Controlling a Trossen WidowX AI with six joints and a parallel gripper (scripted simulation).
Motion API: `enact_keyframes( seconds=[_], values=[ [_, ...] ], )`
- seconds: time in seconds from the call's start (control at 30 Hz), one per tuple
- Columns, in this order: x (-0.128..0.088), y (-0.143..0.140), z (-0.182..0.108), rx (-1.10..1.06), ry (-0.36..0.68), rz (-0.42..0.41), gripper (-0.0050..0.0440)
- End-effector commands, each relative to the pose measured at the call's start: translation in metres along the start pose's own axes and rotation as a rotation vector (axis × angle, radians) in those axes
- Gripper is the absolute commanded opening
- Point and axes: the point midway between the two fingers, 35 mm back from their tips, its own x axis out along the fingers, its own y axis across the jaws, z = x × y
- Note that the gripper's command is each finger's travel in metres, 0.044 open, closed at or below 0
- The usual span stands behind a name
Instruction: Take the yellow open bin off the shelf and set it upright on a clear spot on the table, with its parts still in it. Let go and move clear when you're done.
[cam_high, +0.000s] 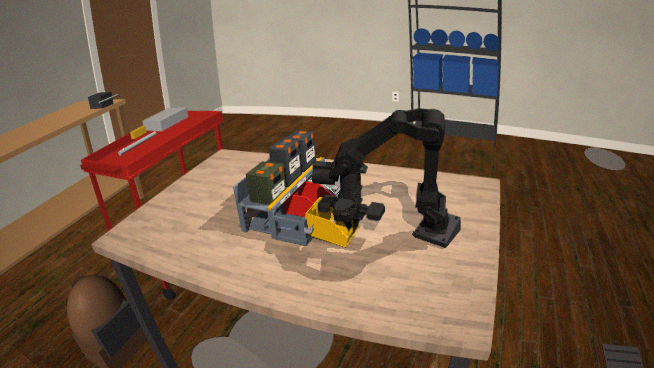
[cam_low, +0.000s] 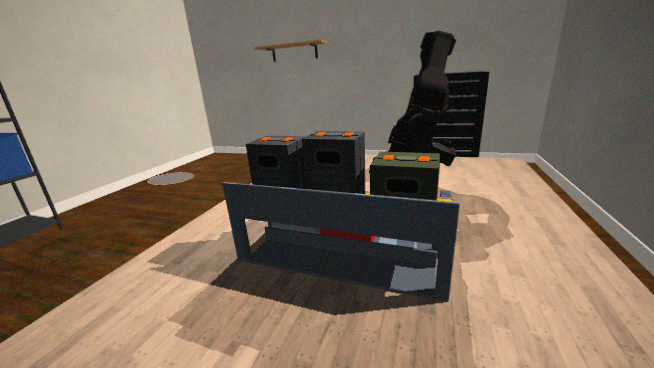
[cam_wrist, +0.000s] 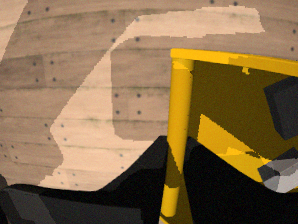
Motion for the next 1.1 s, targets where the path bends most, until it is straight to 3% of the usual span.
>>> enact_keyframes(
  seconds=[0.0, 0.9, 0.93, 1.07],
  values=[
    [-0.0021, -0.0022, 0.0009, -0.001, -0.001, -0.011, 0.0000],
    [-0.0021, -0.0022, 0.0009, -0.001, -0.001, -0.011, 0.0000],
    [-0.0033, -0.0027, 0.0013, -0.004, -0.002, -0.015, 0.0150],
    [-0.0033, -0.0027, 0.0013, -0.004, -0.002, -0.015, 0.0150]
  ],
)
